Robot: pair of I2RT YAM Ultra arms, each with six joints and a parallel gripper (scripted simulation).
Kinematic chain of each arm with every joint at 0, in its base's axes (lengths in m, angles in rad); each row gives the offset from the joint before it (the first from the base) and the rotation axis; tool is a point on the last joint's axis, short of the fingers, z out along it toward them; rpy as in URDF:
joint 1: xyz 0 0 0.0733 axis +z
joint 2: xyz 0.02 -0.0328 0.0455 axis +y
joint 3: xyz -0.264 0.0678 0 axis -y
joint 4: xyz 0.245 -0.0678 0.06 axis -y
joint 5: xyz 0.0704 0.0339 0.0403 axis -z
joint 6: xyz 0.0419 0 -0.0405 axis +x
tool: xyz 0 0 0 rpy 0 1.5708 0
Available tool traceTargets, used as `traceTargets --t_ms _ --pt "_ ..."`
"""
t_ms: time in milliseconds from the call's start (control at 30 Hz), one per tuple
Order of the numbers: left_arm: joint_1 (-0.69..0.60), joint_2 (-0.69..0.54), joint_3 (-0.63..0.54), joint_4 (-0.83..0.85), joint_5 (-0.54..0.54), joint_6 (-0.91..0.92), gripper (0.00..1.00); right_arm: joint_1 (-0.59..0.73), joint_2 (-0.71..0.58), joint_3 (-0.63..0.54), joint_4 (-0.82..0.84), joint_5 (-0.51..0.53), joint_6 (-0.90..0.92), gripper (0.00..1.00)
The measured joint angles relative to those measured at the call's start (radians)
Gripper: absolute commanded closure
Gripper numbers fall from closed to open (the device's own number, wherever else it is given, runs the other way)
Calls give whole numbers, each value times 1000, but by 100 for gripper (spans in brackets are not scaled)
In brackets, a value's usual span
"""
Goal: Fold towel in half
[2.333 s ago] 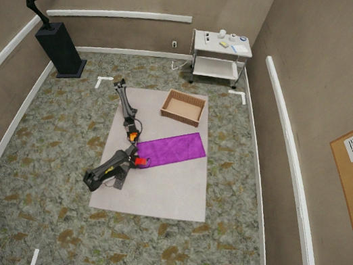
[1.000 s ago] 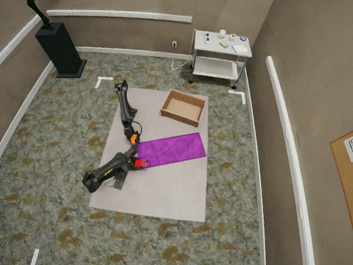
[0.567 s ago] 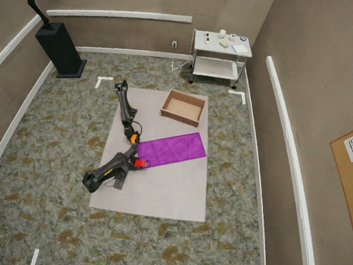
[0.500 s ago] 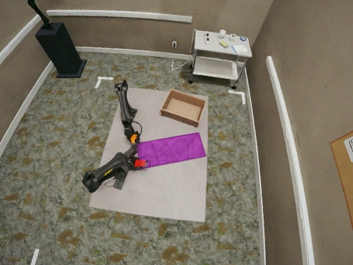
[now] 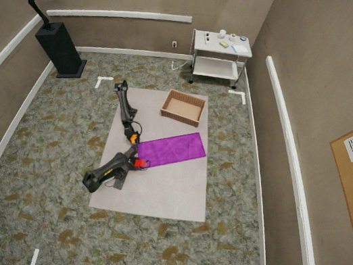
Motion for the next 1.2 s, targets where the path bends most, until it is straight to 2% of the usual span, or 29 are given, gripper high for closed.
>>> traceTargets --t_ms 433,967,1200 --pt "0 19 0 11 0 -5 66 -11 5 -22 16 0 -10 66" --pt "1 108 -80 168 -7 0 66 23 43 -142 145 10 19 66" --pt "-1 126 -87 227 -17 -1 66 3 57 -150 206 12 9 66"
